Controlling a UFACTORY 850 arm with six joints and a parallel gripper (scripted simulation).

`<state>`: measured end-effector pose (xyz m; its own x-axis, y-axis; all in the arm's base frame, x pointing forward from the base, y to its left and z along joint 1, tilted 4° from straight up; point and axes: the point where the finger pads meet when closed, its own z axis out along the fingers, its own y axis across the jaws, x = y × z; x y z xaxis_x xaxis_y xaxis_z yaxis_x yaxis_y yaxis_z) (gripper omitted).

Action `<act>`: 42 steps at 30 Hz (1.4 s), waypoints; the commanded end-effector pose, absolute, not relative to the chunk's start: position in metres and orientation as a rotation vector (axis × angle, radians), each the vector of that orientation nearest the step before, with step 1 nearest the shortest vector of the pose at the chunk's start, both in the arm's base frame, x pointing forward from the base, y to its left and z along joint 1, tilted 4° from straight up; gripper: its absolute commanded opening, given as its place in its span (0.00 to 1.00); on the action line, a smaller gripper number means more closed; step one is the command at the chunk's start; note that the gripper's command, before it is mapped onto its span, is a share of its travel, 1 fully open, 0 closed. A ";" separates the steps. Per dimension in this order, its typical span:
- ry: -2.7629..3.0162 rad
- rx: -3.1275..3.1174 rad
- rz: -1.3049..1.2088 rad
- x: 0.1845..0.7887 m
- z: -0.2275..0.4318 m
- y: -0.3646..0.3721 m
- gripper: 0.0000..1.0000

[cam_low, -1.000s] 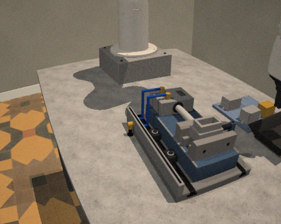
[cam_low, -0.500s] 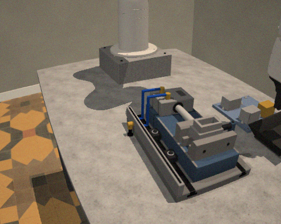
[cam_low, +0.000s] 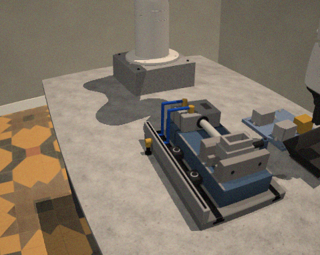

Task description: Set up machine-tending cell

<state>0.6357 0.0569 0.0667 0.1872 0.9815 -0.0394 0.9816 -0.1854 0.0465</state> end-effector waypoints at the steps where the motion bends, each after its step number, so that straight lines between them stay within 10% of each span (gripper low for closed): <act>1: 1.964 2.372 0.002 0.637 0.068 0.057 0.00; 42: 1.964 2.372 0.002 0.635 0.106 0.059 0.00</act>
